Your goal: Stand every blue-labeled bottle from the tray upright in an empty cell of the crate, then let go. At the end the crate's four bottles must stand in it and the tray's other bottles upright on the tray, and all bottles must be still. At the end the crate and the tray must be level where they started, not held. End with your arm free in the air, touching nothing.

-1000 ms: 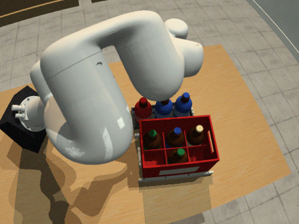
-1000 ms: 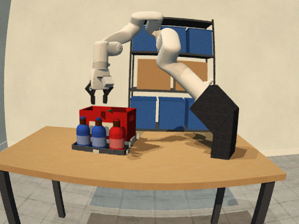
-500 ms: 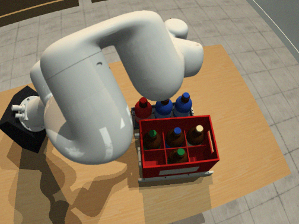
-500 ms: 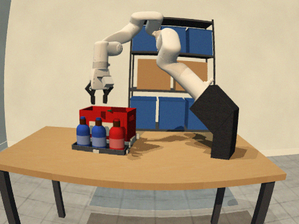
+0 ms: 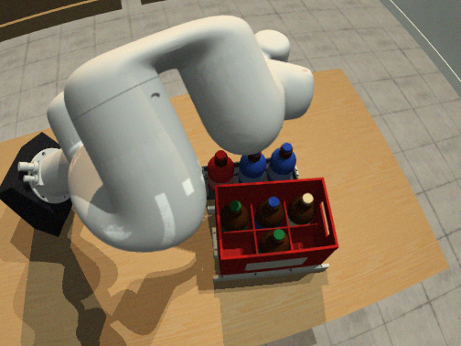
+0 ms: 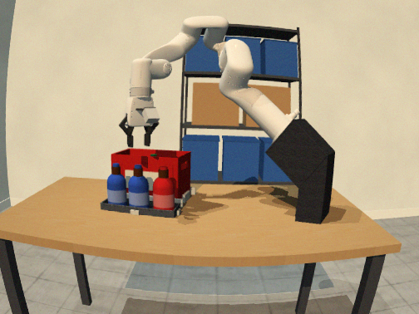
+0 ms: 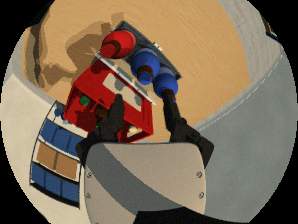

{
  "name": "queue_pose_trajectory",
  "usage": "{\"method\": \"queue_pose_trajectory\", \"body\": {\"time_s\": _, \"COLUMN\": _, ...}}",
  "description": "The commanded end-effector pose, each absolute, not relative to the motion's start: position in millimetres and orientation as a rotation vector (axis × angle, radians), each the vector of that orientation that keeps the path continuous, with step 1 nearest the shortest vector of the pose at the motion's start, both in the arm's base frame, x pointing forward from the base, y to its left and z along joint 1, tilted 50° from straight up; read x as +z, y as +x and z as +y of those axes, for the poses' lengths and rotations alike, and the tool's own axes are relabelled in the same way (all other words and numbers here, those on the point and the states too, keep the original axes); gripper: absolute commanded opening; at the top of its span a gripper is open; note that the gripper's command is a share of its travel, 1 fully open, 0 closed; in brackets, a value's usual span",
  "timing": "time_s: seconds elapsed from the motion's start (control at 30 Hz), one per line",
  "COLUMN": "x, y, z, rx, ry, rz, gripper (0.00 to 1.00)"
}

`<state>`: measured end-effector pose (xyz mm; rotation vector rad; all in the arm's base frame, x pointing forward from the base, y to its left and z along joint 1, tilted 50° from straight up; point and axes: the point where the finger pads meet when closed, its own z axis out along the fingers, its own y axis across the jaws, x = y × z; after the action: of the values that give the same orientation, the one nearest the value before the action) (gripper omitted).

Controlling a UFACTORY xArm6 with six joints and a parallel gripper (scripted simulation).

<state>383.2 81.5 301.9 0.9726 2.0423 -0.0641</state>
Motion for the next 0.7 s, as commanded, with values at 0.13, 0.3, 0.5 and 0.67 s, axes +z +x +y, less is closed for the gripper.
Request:
{"method": "queue_pose_trajectory", "body": {"time_s": 0.13, "x": 299.7, "y": 387.2, "z": 80.0, "rx": -0.061, "ry": 0.973, "rz": 2.042, "gripper": 0.65}}
{"method": "queue_pose_trajectory", "body": {"time_s": 0.3, "x": 296.0, "y": 391.3, "z": 77.8, "rx": -0.061, "ry": 0.973, "rz": 2.042, "gripper": 0.65}}
{"method": "queue_pose_trajectory", "body": {"time_s": 0.5, "x": 290.8, "y": 397.1, "z": 74.8, "rx": -0.061, "ry": 0.973, "rz": 2.042, "gripper": 0.65}}
{"method": "queue_pose_trajectory", "body": {"time_s": 0.67, "x": 288.1, "y": 400.1, "z": 73.2, "rx": -0.061, "ry": 0.973, "rz": 2.042, "gripper": 0.65}}
